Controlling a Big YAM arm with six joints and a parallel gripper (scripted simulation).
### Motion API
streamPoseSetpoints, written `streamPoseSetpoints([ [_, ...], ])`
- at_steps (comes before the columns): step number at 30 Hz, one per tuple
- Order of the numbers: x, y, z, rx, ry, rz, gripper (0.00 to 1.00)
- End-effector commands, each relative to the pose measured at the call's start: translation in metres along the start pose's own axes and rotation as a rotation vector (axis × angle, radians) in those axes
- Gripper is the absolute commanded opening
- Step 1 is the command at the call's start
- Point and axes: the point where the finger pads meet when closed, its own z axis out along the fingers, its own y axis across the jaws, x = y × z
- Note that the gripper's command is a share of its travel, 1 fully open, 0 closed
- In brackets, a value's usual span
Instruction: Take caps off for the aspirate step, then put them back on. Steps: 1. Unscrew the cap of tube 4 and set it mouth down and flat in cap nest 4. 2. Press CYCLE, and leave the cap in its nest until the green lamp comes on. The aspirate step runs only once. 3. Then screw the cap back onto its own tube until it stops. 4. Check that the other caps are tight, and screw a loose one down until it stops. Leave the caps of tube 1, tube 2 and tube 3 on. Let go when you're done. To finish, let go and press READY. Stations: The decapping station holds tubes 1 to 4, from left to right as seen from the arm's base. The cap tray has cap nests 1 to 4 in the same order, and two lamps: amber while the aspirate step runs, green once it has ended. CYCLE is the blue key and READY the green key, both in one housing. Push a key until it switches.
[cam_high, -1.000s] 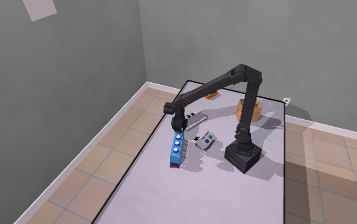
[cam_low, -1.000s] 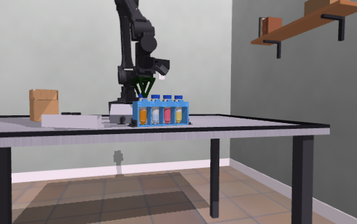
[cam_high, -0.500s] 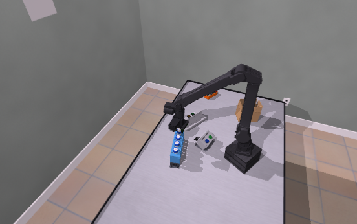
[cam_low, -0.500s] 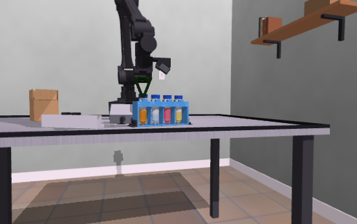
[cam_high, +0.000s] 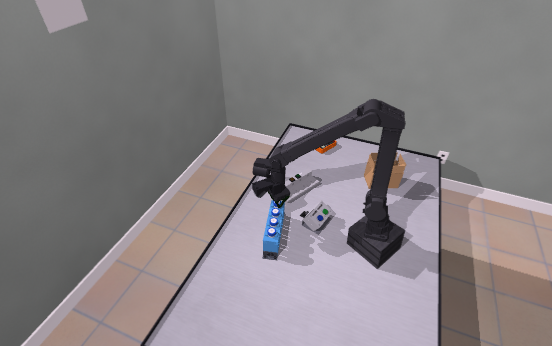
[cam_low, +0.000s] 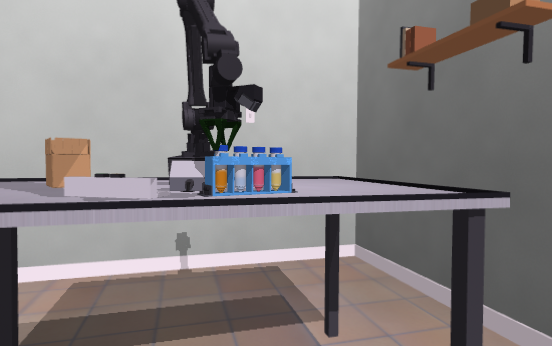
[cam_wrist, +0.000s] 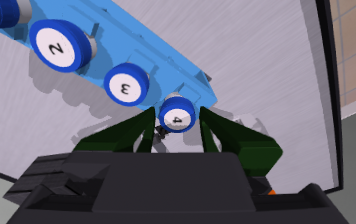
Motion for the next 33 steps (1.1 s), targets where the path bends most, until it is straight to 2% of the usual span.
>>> streamPoseSetpoints([
  [1, 0.005, -0.004, 0.006, 0.001, 0.014, 0.279, 0.49],
  [2, -0.007, -0.009, -0.007, 0.019, -0.018, 0.273, 0.49],
  [3, 0.005, -0.004, 0.006, 0.001, 0.014, 0.359, 0.49],
  [4, -0.007, -0.009, -0.007, 0.019, -0.019, 0.356, 0.49],
  [5, 0.005, -0.004, 0.006, 0.002, 0.013, 0.440, 0.49],
  [6, -0.007, -0.009, -0.007, 0.018, -0.019, 0.440, 0.49],
  [7, 0.005, -0.004, 0.006, 0.003, 0.013, 0.521, 0.49],
  [8, -0.007, -0.009, -0.007, 0.017, -0.020, 0.523, 0.49],
  [9, 0.005, -0.004, 0.006, 0.003, 0.013, 0.603, 0.49],
  [11, 0.005, -0.004, 0.006, 0.003, 0.013, 0.603, 0.49],
  [12, 0.005, -0.004, 0.006, 0.004, 0.015, 0.708, 0.49],
  [21, 0.005, -0.004, 0.006, 0.007, 0.012, 1.096, 0.49],
  [25, 0.005, -0.004, 0.006, 0.008, 0.012, 1.266, 0.49],
  [28, 0.005, -0.004, 0.006, 0.008, 0.014, 1.292, 0.49],
  [30, 0.004, -0.004, 0.006, 0.009, 0.012, 1.448, 0.49],
  [33, 0.004, -0.004, 0.006, 0.010, 0.012, 1.541, 0.49],
])
